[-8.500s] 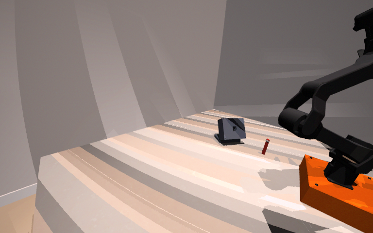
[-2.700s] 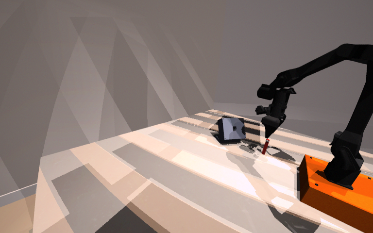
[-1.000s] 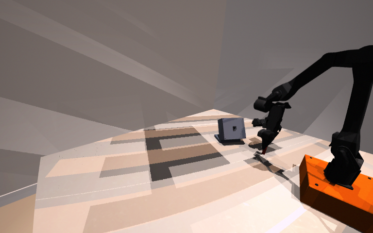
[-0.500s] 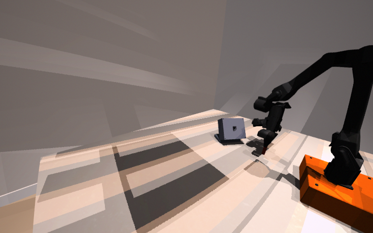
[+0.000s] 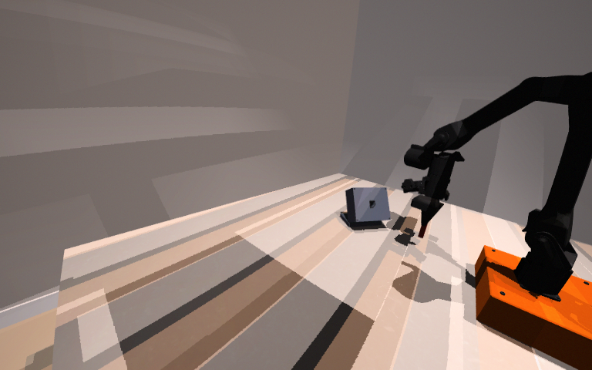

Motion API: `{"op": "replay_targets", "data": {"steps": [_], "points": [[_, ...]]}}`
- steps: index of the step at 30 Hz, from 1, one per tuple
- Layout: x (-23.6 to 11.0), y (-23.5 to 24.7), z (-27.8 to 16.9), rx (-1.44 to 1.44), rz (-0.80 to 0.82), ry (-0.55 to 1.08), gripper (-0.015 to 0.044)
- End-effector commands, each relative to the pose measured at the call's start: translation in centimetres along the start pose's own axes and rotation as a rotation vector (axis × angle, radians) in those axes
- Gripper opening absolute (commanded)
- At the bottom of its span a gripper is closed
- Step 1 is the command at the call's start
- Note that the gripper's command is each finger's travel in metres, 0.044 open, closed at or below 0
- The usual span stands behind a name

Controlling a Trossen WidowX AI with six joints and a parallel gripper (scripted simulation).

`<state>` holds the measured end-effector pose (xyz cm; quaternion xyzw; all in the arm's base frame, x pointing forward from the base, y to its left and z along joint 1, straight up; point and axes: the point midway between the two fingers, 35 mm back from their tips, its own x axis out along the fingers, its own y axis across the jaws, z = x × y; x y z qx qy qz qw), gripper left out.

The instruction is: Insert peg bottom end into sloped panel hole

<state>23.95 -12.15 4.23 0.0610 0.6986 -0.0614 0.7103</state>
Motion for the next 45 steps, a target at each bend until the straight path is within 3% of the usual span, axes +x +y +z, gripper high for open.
{"op": "replay_targets", "data": {"steps": [1,10,45], "points": [[-2.0,-0.1,0.2,-0.001,-0.005,-0.009,0.0],[-5.2,0.1,0.0,-0.002,-0.006,-0.008,0.0],[-4.5,1.7,1.6,0.054,-0.182,-0.134,0.0]]}}
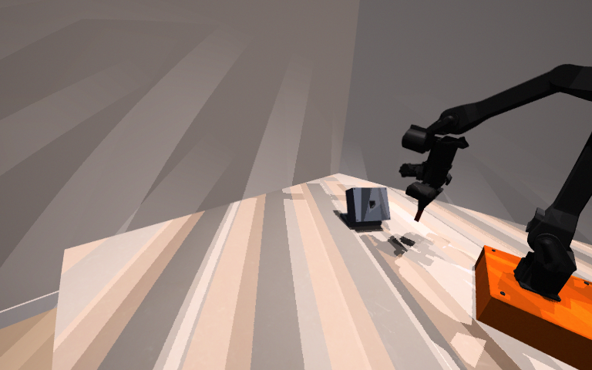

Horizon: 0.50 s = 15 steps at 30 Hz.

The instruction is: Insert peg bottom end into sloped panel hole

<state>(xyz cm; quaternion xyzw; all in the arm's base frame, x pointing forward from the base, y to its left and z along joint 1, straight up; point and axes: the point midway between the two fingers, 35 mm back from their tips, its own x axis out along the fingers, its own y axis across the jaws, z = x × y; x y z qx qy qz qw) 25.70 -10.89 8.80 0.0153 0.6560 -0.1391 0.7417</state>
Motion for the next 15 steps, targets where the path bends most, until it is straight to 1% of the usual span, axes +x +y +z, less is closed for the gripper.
{"op": "replay_targets", "data": {"steps": [1,15], "points": [[0.08,0.23,0.09,0.011,-0.022,-0.019,0.0],[0.11,1.12,0.7,0.045,-0.082,-0.092,0.0]]}}
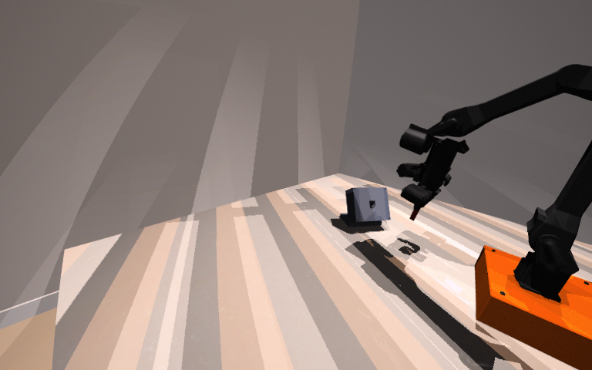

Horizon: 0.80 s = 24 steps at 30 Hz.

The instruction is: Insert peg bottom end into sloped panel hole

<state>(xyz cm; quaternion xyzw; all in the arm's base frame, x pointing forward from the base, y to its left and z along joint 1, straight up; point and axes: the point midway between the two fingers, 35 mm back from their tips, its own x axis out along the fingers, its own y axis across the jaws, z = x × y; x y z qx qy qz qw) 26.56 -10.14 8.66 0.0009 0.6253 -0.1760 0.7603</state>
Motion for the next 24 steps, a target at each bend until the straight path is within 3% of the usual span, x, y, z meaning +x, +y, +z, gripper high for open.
{"op": "replay_targets", "data": {"steps": [1,24], "points": [[0.0,0.3,0.1,0.013,-0.019,-0.022,0.0],[-0.3,1.8,0.9,0.084,-0.092,-0.16,0.0]]}}
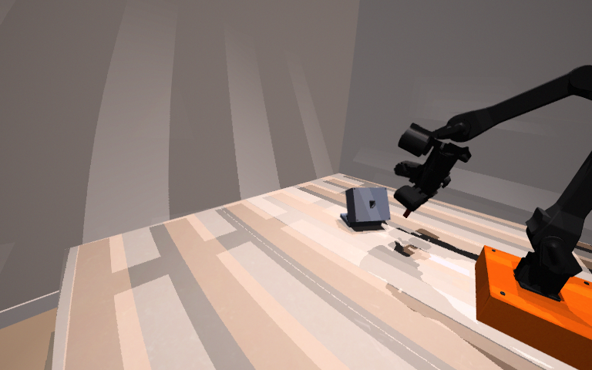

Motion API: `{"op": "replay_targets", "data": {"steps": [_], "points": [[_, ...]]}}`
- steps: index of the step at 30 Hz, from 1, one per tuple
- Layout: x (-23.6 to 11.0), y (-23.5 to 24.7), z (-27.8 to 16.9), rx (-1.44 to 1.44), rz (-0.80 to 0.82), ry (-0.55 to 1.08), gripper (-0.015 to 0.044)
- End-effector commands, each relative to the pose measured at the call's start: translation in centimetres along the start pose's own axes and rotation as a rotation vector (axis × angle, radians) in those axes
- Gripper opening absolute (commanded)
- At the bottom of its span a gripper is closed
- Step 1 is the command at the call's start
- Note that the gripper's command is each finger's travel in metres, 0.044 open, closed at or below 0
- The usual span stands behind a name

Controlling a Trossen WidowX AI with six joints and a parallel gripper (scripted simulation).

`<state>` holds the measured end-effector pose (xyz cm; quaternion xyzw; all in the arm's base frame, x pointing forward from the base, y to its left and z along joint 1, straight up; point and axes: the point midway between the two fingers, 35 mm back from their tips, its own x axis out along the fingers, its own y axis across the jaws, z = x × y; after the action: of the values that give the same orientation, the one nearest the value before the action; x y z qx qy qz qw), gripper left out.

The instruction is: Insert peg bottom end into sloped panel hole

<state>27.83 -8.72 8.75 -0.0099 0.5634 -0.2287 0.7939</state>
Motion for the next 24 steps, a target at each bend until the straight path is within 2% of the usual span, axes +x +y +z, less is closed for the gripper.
{"op": "replay_targets", "data": {"steps": [1,24], "points": [[-0.1,0.3,0.0,0.016,-0.013,-0.026,0.0],[-0.8,1.9,0.6,0.107,-0.052,-0.176,0.0]]}}
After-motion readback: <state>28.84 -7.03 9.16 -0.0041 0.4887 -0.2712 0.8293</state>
